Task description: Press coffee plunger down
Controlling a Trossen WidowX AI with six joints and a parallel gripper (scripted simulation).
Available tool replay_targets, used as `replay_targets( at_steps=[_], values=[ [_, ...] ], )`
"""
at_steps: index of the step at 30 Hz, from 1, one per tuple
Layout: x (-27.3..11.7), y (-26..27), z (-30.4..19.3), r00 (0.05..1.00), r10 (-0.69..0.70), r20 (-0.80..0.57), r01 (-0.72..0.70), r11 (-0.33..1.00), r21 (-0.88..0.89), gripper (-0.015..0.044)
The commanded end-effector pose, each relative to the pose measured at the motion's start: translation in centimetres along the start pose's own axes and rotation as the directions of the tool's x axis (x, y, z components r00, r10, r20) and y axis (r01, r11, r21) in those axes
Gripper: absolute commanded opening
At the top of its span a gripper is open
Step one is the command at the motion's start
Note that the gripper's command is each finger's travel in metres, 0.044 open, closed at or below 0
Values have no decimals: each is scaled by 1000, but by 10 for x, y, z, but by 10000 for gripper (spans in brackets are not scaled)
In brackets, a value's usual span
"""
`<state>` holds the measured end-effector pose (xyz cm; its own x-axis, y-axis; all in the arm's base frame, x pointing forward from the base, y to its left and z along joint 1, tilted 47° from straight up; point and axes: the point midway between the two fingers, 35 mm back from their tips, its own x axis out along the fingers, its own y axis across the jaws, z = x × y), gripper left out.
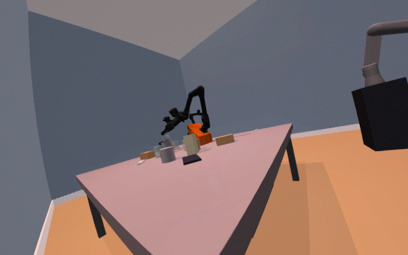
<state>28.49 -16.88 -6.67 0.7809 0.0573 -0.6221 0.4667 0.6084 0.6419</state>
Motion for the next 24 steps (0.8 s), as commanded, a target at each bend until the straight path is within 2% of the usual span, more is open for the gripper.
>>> replay_targets(
  at_steps=[1,13,24],
  values=[
    [0,0,0,1000,0,0,0,1000,0,116],
    [0,0,0,1000,0,0,0,1000,0,431],
    [-9,-4,17,999,-15,45,15,1000,-10,440]
  ],
)
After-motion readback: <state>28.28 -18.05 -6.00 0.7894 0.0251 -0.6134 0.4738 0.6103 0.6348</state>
